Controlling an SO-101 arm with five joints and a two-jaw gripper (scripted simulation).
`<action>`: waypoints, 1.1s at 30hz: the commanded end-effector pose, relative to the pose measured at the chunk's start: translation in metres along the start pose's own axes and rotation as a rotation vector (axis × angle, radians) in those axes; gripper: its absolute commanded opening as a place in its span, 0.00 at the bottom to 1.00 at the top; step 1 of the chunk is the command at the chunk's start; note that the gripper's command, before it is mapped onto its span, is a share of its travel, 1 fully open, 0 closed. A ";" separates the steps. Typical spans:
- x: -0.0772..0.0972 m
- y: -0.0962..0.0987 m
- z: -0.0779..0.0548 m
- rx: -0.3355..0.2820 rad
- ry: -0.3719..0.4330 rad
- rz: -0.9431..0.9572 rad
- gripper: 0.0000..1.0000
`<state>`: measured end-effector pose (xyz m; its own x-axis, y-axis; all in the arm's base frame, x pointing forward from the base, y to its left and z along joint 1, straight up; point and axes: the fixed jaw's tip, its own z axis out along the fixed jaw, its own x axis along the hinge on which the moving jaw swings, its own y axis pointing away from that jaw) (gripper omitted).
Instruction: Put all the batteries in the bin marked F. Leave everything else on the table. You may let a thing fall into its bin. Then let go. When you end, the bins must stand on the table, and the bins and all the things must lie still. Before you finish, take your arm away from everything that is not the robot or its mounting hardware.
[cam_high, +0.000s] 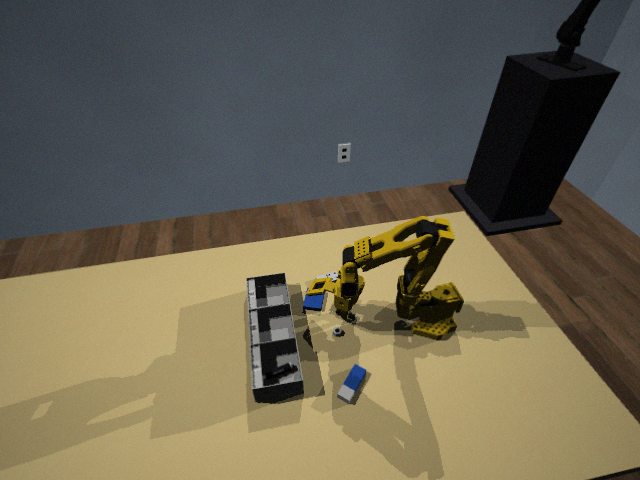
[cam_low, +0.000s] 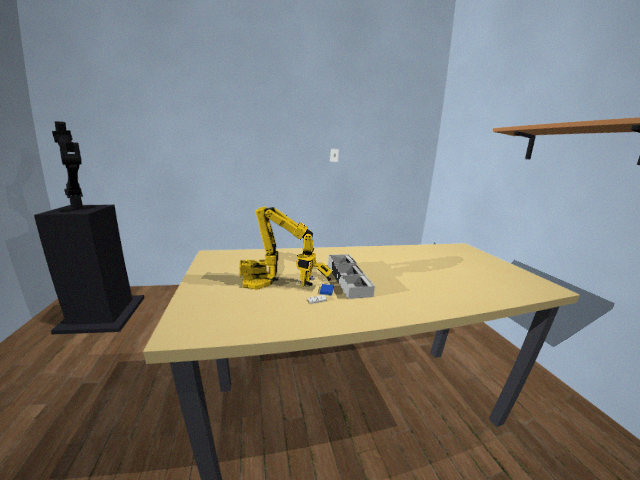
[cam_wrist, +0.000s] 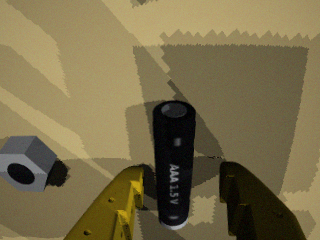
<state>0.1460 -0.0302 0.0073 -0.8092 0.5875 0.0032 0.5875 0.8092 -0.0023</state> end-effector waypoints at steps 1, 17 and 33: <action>-0.003 -0.001 -0.001 -0.006 -0.012 0.022 0.11; -0.003 -0.001 -0.001 -0.006 -0.012 0.022 0.01; -0.003 -0.001 -0.001 -0.006 -0.012 0.022 0.00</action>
<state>0.1460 -0.0303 0.0073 -0.8092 0.5875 0.0032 0.5875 0.8092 -0.0024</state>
